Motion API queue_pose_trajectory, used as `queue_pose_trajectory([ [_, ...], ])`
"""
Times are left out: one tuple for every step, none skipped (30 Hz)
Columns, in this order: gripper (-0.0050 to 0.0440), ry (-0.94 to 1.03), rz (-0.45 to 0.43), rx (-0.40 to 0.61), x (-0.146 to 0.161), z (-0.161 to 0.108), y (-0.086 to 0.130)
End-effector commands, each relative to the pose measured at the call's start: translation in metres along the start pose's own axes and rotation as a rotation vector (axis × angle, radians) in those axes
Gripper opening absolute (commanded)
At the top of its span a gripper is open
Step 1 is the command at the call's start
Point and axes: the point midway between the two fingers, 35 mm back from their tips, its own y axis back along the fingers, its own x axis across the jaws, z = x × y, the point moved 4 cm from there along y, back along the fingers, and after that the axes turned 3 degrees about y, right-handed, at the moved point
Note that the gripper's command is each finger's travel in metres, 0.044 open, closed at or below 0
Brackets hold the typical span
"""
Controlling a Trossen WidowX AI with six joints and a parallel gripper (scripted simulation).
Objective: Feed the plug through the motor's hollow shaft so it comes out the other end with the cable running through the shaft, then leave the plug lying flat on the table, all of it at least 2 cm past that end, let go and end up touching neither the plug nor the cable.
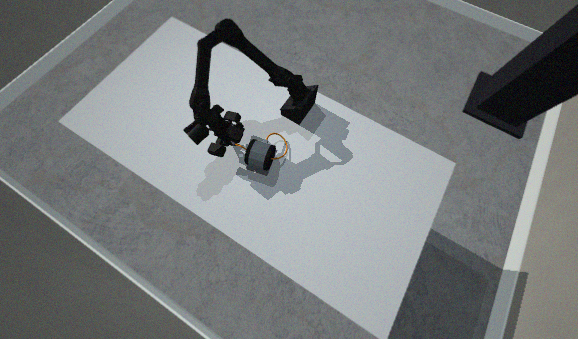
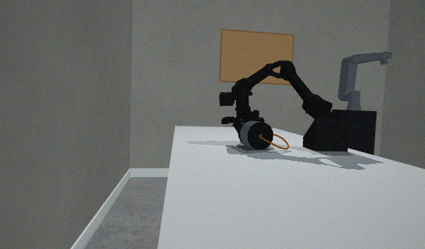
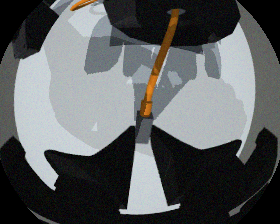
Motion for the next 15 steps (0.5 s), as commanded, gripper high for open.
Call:
queue_pose_trajectory([
  [0.0,-0.001,0.0,-0.001,0.006,-0.005,0.001],
  [0.0,-0.001,0.0,-0.001,0.009,-0.007,0.001],
  [0.0,-0.001,0.0,-0.001,0.011,-0.009,0.002],
  [0.0,-0.001,0.0,-0.001,0.014,-0.01,0.002],
  [0.0,-0.001,0.0,-0.001,0.017,-0.012,0.002],
  [0.0,-0.001,0.001,-0.001,0.019,-0.014,0.003],
  [0.0,-0.001,0.001,-0.001,0.022,-0.016,0.003],
  [0.0,-0.001,0.001,-0.001,0.025,-0.018,0.003],
  [0.0,-0.001,0.001,-0.001,0.028,-0.02,0.004],
  [0.0,-0.001,0.001,-0.001,0.03,-0.021,0.004],
  [0.0,-0.001,0.001,-0.001,0.031,-0.022,0.004],
  [0.0,-0.001,0.002,-0.001,0.032,-0.022,0.004],
  [0.0,-0.001,0.002,-0.001,0.032,-0.022,0.004],
  [0.0,-0.001,0.002,-0.001,0.032,-0.022,0.004],
  [0.0,-0.001,0.002,-0.001,0.032,-0.022,0.004],
])
